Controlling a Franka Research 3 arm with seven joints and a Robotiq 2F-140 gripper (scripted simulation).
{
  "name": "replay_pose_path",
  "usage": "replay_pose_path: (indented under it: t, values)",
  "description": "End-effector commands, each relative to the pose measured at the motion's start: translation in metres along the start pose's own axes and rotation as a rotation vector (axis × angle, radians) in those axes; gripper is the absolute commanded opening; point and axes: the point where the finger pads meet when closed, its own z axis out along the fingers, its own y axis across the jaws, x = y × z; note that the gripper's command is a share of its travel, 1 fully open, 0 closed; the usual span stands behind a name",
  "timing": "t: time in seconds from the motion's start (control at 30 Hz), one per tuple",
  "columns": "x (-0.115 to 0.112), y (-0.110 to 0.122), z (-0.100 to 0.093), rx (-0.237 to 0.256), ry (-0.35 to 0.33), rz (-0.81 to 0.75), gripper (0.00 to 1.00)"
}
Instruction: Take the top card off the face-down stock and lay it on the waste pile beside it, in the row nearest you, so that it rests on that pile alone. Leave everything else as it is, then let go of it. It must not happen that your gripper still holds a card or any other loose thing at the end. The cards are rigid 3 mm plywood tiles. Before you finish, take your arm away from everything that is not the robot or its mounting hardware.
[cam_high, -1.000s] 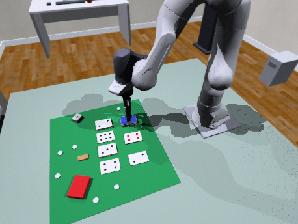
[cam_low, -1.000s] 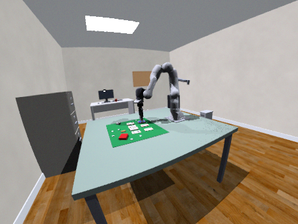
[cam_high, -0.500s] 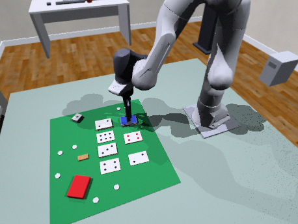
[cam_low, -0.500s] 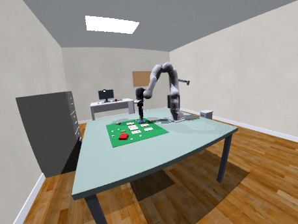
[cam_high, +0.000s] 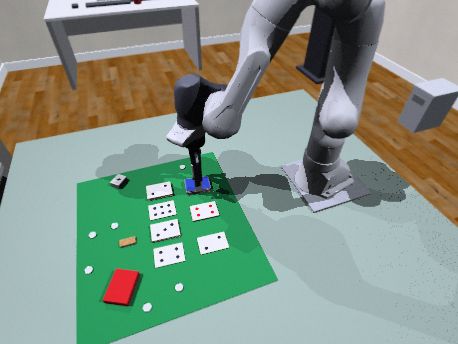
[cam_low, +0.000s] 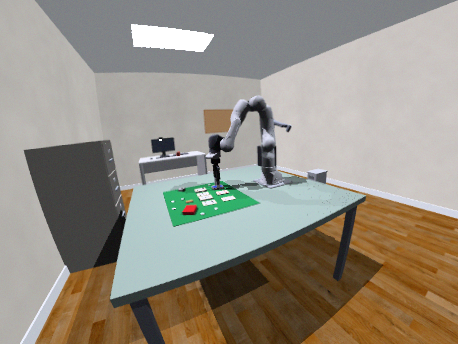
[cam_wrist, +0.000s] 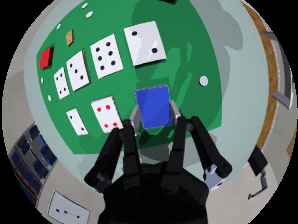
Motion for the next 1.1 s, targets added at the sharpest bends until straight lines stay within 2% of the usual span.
replay_pose_path:
  t: [0.0, 0.57, 0.9, 1.07]
  values:
    - [-0.001, 0.001, 0.001, 0.000, -0.002, 0.003, 0.43]
    - [-0.001, 0.001, -0.004, 0.000, -0.002, 0.003, 0.43]
    - [-0.001, 0.001, -0.032, 0.000, -0.002, 0.003, 0.43]
    - [-0.001, 0.001, -0.038, 0.000, -0.002, 0.003, 0.43]
